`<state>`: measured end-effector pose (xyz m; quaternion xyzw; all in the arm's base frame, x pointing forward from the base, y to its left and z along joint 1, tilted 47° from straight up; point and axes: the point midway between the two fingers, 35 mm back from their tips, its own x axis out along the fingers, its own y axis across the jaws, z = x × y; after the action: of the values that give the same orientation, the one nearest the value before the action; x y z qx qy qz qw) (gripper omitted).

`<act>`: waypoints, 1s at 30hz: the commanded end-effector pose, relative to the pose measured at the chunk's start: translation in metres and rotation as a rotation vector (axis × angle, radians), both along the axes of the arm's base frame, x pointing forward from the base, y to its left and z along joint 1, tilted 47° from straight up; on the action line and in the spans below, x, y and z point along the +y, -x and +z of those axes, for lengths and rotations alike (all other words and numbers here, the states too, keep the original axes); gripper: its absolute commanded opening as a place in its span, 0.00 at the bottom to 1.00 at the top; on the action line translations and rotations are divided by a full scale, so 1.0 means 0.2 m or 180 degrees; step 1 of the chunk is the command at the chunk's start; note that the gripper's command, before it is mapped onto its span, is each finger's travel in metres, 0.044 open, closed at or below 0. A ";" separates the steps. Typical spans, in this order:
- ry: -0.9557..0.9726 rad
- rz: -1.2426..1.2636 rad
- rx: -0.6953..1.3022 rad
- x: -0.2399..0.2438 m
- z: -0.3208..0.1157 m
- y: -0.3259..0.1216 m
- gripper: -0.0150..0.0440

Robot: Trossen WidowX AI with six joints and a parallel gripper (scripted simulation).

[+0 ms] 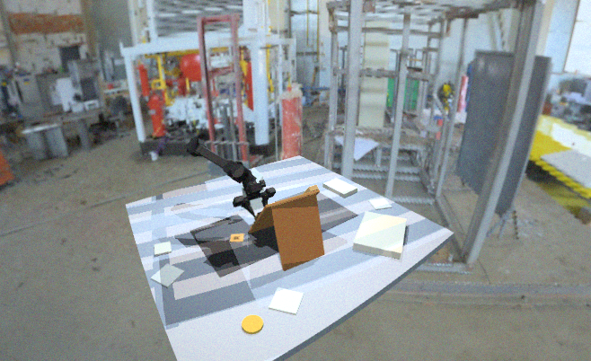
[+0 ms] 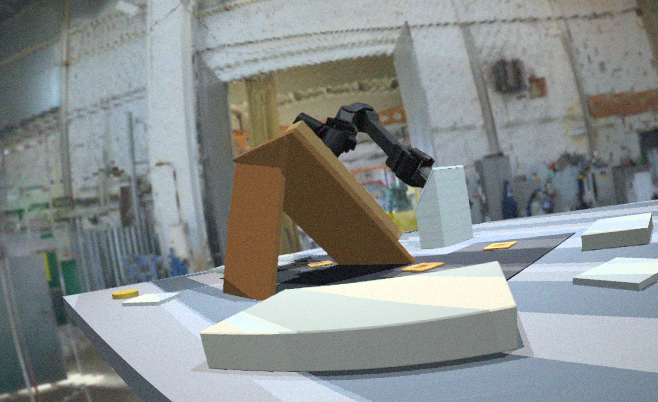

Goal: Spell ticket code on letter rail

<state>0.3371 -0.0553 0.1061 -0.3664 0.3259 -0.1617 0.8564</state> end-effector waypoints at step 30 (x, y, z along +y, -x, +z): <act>-0.0006 -0.0005 0.0018 0.07 -0.10 0.01 0.25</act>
<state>0.3368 -0.0427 0.0902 -0.3655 0.3249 -0.1611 0.8572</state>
